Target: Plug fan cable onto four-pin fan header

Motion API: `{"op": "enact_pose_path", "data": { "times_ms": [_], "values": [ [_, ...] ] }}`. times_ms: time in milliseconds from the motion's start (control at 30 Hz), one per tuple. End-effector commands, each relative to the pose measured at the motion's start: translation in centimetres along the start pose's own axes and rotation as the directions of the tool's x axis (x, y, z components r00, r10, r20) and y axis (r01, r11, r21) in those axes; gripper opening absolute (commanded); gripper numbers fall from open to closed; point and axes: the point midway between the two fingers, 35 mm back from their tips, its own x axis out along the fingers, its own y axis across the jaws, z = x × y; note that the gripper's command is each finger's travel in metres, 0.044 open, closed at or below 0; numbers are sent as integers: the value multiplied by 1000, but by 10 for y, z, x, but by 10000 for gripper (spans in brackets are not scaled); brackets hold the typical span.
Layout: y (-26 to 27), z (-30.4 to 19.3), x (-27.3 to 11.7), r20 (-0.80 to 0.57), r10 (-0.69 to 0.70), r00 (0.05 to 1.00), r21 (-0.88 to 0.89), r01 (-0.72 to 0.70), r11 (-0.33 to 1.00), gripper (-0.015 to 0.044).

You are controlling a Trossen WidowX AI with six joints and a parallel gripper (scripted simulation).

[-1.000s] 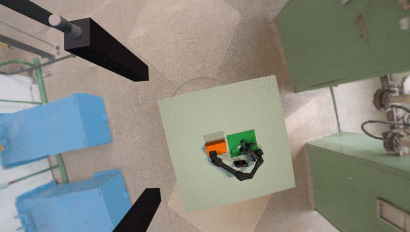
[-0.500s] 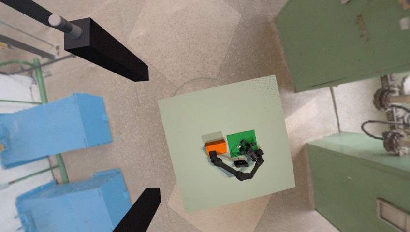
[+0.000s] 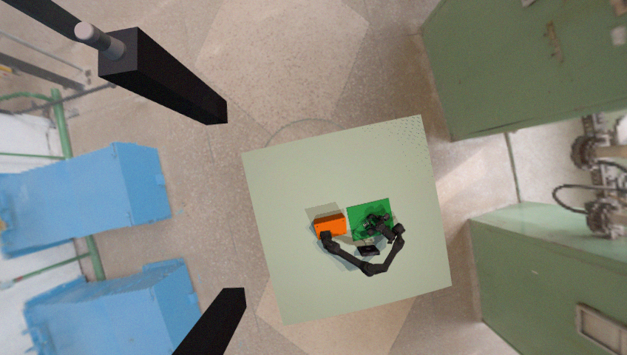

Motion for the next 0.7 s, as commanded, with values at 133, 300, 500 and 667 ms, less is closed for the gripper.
{"op": "enact_pose_path", "data": {
  "times_ms": [133, 300, 500, 667],
  "values": [
    [3, 14, 2, -254, 46, 966, 30, -40, 999, 205],
    [3, 22, -1, -396, 46, 917, 44, -31, 999, 205],
    [3, 32, -6, -555, 21, 832, 50, 8, 999, 205],
    [2, 42, -13, -671, -18, 741, 39, 60, 997, 205]
  ]
}}
